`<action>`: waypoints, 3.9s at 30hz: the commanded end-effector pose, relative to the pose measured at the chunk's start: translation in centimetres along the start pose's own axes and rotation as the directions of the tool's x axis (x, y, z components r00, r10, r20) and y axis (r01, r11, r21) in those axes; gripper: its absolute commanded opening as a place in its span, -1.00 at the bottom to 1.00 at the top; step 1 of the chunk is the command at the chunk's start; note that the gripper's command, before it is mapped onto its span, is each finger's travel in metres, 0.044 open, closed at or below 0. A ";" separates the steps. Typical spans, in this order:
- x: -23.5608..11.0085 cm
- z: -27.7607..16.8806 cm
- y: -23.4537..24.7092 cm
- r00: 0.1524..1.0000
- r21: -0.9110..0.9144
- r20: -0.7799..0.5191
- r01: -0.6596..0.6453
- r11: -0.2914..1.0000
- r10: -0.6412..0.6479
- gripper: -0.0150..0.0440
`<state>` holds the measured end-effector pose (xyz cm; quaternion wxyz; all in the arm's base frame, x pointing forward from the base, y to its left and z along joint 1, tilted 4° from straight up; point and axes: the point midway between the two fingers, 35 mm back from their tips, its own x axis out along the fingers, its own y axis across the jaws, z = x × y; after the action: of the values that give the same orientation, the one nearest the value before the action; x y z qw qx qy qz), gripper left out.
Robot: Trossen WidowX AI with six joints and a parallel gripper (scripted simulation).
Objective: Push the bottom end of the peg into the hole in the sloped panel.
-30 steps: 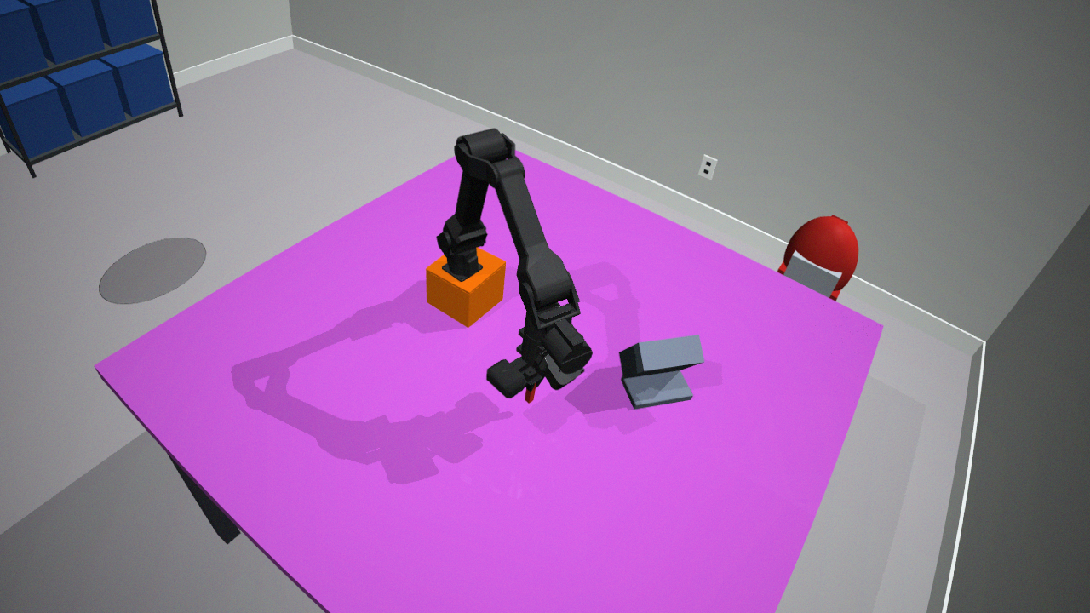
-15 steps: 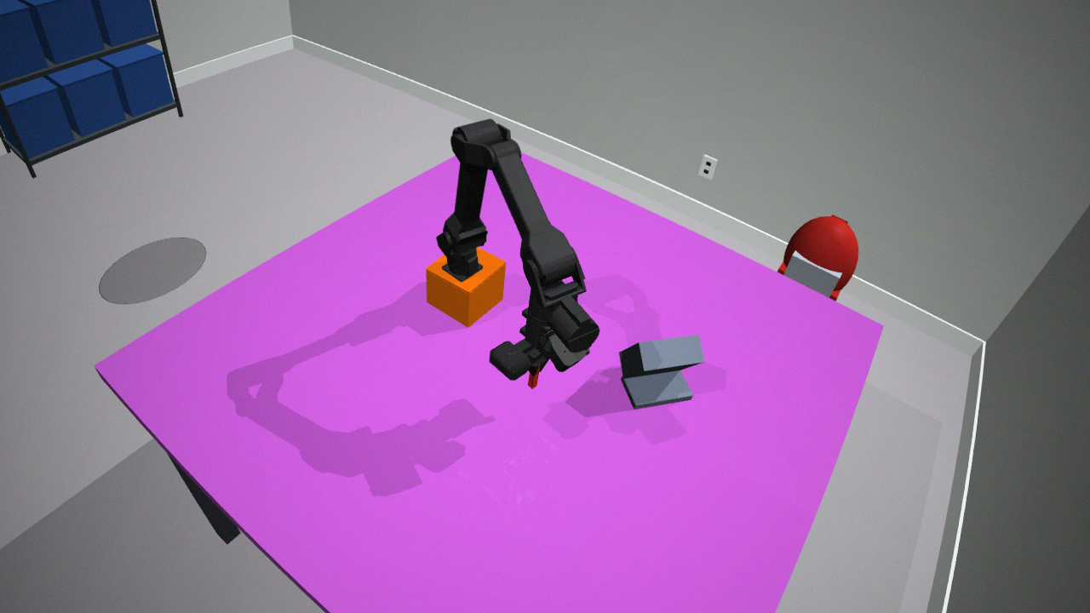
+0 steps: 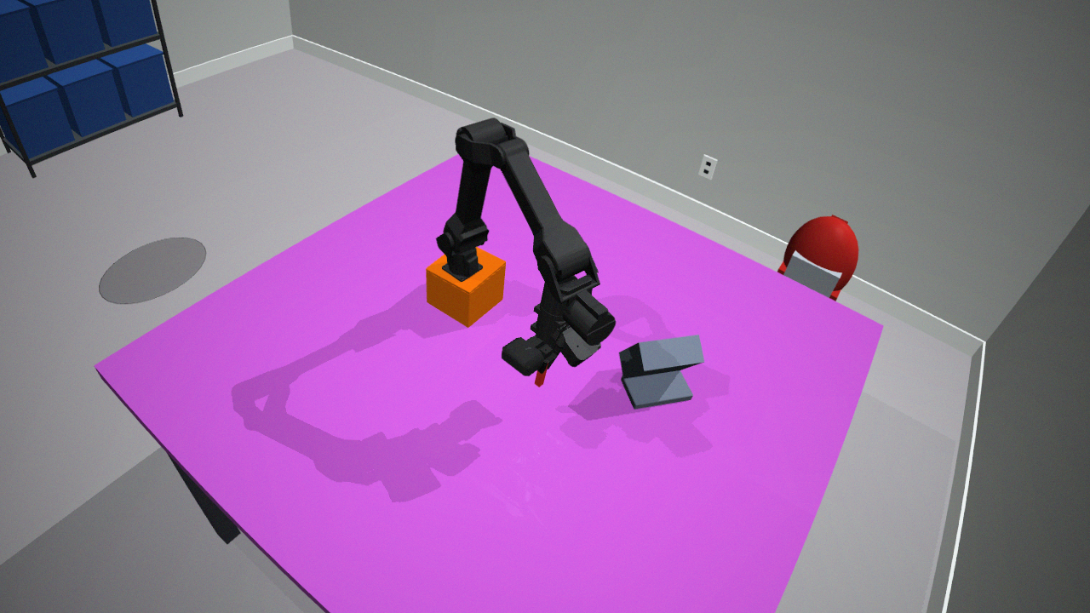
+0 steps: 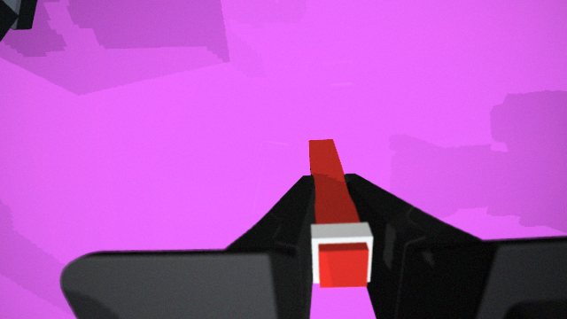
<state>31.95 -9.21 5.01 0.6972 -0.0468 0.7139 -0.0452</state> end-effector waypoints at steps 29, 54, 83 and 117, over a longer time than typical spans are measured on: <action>0.0 1.5 3.5 0.992 -0.127 0.011 0.124 0.984 -0.124 -0.49; -0.2 2.3 6.4 0.976 -0.223 0.044 0.217 0.950 -0.213 -0.49; -0.5 2.9 10.0 0.946 -0.321 0.107 0.324 0.890 -0.306 -0.49; -1.1 3.2 14.5 0.894 -0.412 0.212 0.447 0.794 -0.394 -0.49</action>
<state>34.98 4.84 4.12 0.6779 -0.3584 0.6413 -0.0269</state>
